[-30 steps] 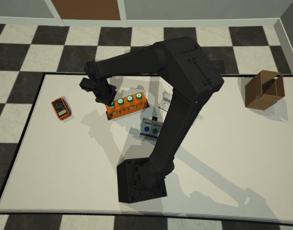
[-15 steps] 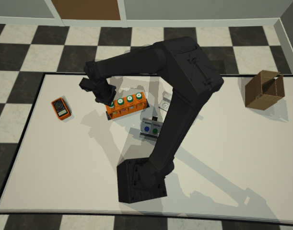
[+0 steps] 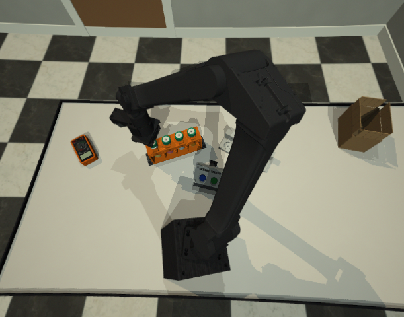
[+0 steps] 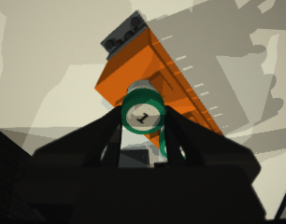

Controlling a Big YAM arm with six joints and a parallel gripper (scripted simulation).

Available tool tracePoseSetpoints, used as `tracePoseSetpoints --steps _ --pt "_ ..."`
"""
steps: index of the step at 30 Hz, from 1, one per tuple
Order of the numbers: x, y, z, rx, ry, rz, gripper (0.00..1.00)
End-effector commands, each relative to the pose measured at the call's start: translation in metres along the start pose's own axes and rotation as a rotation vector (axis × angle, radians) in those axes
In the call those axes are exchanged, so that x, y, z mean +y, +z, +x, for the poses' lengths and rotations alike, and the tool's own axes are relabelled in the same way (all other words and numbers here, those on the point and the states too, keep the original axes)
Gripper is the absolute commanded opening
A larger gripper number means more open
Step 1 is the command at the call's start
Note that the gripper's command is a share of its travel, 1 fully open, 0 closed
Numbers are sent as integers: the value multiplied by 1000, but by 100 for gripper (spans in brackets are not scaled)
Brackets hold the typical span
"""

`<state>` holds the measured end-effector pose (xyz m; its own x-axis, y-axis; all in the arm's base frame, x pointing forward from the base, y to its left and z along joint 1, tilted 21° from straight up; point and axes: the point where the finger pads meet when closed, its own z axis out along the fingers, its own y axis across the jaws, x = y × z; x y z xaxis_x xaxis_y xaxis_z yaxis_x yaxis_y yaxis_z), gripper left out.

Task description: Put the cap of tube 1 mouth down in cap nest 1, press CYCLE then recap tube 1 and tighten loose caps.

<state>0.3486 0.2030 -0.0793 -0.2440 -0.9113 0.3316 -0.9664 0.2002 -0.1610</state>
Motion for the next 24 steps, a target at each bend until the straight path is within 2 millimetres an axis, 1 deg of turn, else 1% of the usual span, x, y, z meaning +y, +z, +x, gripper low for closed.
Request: tracePoseSetpoints --steps 1,2,4,8,10,13,19,20,24 --pt "-5 4 -4 -11 0 8 0" --pt "-8 -8 -6 -33 8 26 0" --pt "-11 -5 -7 -32 8 24 0" --pt "-4 8 -3 -9 -1 7 0" --pt "-4 7 -5 -13 -1 10 0" --pt "-10 -1 -7 -30 8 23 0" --pt "-9 -4 -9 -27 8 20 0" --pt "-9 -4 -9 -27 8 20 49" --pt "-9 -4 -9 -27 8 20 49"
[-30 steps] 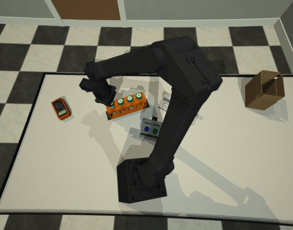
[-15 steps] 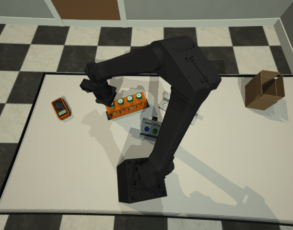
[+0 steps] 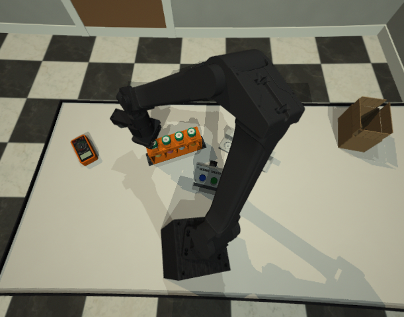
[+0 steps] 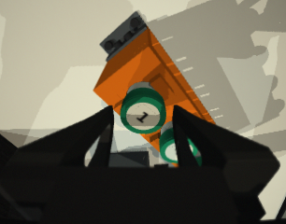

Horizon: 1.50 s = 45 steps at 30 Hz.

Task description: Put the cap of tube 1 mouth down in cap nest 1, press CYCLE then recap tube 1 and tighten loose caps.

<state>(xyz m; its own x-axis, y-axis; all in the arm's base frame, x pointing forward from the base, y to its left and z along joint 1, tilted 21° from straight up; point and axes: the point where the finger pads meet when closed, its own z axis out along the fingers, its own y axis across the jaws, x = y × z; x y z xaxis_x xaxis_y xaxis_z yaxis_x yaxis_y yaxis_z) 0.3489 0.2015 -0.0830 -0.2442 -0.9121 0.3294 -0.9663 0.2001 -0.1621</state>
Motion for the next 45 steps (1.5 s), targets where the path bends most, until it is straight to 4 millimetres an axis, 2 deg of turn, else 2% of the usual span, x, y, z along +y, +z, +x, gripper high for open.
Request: tracePoseSetpoints --steps 1,16,19,23,28,33,34,36,38,39,41,42,45 --pt "-9 -8 -9 -24 8 19 49" --pt "-9 -8 -9 -24 8 19 49" --pt "-5 6 -2 -8 142 6 49" --pt "-4 7 -5 -10 278 8 49" --pt "-7 5 -4 -17 286 11 49" --pt "-5 12 -2 -7 284 5 49" --pt "-9 0 -9 -26 270 16 49" --pt "-9 0 -9 -26 270 16 49" --pt "-6 6 -1 -18 286 12 49" --pt "-9 0 -8 -26 270 16 49" --pt "-12 1 -7 -33 290 21 49" --pt "-9 0 -8 -26 270 16 0" --pt "-9 0 -8 -26 270 16 0"
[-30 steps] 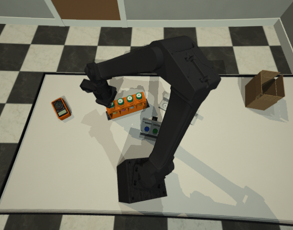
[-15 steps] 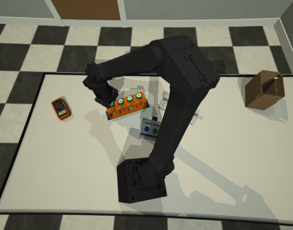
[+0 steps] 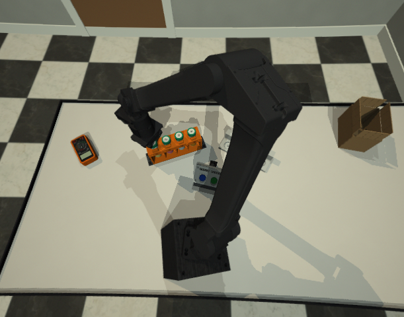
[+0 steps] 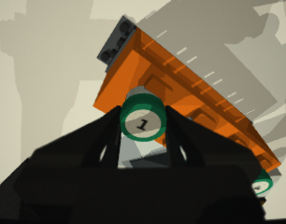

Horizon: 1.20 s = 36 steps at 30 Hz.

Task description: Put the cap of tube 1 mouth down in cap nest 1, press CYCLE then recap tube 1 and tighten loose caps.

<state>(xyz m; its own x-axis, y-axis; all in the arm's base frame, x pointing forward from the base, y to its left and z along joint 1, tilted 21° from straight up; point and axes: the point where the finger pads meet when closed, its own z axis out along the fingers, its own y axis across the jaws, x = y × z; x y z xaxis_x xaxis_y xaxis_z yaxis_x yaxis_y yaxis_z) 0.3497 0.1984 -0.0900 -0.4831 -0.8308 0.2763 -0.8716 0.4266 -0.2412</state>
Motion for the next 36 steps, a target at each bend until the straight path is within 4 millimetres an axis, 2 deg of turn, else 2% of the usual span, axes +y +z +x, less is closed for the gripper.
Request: tracePoseSetpoints --steps 1,11,32,36 --pt "-7 -7 -11 -27 11 12 0" --pt "-7 -7 -11 -27 11 12 0" --pt "-5 0 -7 -22 657 3 0" --pt "-4 1 -6 -21 722 2 0"
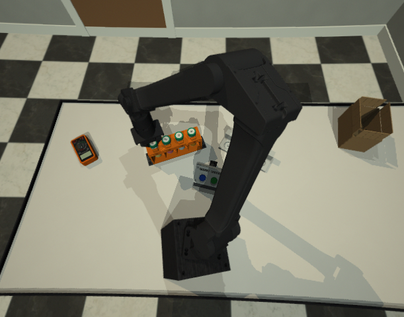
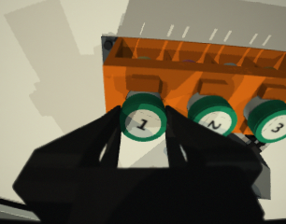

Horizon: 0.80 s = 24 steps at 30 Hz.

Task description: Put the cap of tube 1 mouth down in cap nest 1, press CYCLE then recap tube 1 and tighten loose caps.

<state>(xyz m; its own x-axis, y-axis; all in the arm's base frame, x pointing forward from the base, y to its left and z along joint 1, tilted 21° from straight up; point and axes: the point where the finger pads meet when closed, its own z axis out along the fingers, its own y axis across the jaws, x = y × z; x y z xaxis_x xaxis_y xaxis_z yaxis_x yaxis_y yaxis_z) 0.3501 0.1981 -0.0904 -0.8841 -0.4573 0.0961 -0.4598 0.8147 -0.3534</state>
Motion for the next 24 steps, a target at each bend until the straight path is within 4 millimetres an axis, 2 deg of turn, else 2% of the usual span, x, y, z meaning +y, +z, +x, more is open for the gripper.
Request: tracePoseSetpoints --steps 1,6,7,9,10,22,24 --pt "1 1 -7 -19 170 -3 0" --pt "1 1 -7 -18 221 -3 0" --pt "1 -6 -12 -28 211 -7 0" --pt "1 -6 -12 -28 211 -7 0" --pt "1 -6 -12 -28 211 -7 49" --pt "1 -7 -12 -28 211 -7 49" --pt "1 -7 -11 -35 121 -7 49"
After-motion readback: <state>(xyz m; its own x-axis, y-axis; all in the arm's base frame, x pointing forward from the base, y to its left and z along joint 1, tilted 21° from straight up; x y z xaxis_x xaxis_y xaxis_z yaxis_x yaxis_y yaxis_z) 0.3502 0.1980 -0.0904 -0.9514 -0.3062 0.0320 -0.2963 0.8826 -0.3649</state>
